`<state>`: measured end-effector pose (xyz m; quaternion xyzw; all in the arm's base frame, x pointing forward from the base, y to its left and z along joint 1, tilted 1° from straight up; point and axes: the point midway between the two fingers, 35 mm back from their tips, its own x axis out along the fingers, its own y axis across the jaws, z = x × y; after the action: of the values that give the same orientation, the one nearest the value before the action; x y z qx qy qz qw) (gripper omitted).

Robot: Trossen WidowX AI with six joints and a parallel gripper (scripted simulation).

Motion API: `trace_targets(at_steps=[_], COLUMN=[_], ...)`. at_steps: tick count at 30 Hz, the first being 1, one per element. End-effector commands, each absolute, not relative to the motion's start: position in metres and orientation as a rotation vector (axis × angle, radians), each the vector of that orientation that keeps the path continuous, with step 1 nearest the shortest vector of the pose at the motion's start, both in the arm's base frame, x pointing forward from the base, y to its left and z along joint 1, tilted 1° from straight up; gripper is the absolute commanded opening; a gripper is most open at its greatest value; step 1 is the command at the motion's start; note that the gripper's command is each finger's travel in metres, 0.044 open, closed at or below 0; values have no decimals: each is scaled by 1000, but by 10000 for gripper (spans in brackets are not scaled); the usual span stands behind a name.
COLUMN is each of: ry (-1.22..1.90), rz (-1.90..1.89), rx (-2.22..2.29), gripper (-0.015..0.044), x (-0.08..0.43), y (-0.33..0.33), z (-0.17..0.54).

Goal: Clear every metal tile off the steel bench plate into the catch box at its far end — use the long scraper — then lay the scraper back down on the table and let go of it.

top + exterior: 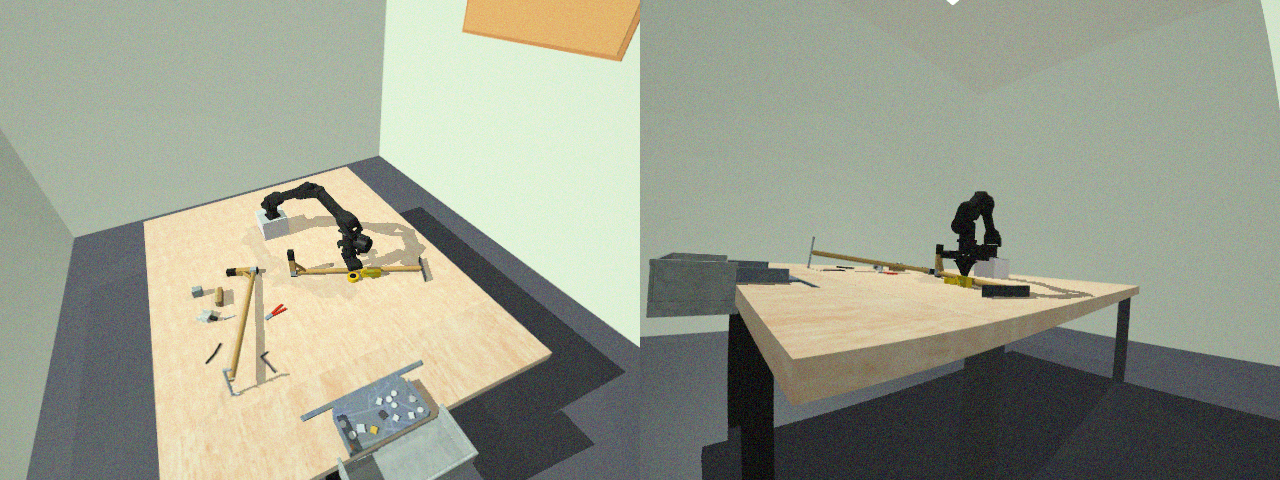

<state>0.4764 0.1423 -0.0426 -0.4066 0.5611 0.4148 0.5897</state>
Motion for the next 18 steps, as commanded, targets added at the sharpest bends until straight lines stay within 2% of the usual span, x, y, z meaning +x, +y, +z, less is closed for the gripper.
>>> trace_targets(at_steps=[1,18], ry=[1307,1307], rz=[966,966], rx=[-947,-947], gripper=[0,0], x=[476,476], y=[143,141], z=[-40,24])
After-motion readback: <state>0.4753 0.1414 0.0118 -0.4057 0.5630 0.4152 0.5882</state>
